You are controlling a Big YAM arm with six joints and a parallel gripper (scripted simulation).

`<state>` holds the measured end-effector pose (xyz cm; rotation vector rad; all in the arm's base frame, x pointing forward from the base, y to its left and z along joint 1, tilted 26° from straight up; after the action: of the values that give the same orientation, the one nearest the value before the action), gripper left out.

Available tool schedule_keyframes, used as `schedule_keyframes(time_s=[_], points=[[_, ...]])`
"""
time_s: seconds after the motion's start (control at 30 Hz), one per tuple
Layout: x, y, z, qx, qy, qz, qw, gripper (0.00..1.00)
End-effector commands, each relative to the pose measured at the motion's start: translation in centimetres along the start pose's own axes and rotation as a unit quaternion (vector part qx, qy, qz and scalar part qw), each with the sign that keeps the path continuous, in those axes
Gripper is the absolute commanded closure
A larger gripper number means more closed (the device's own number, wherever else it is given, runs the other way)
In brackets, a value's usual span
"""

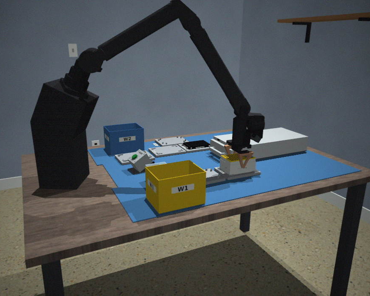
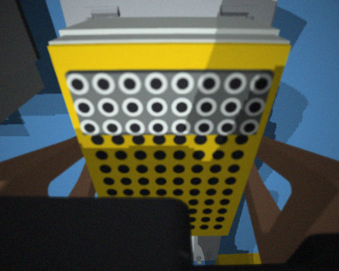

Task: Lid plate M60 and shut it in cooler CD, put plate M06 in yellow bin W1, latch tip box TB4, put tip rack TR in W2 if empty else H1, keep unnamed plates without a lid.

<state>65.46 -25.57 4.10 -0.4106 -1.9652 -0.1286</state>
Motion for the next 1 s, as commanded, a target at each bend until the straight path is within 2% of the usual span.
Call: schedule_keyframes(time_s=[0.0, 0.53, 0.8, 0.97], points=[[0.3, -0.3, -2.1, 0.004, -0.023, 0.0, 1.0, 1.0], [0.5, -0.2, -2.0, 0.005, -0.02, -0.001, 1.0, 1.0], [3.2, -0.4, -2.7, 0.004, -0.031, 0.0, 1.0, 1.0], [3.2, -0.3, -2.0, 0.005, -0.024, -0.001, 1.0, 1.0]])
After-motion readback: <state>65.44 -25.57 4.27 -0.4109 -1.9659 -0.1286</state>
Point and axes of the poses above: the point where the finger pads meet when closed, its own x axis back along the fingers, its own y axis across the jaws, z = x × y, the point moved 6 cm from there along x, back along the fingers, and after that the axes turned 13 degrees about -x, right-handed, at the moved point
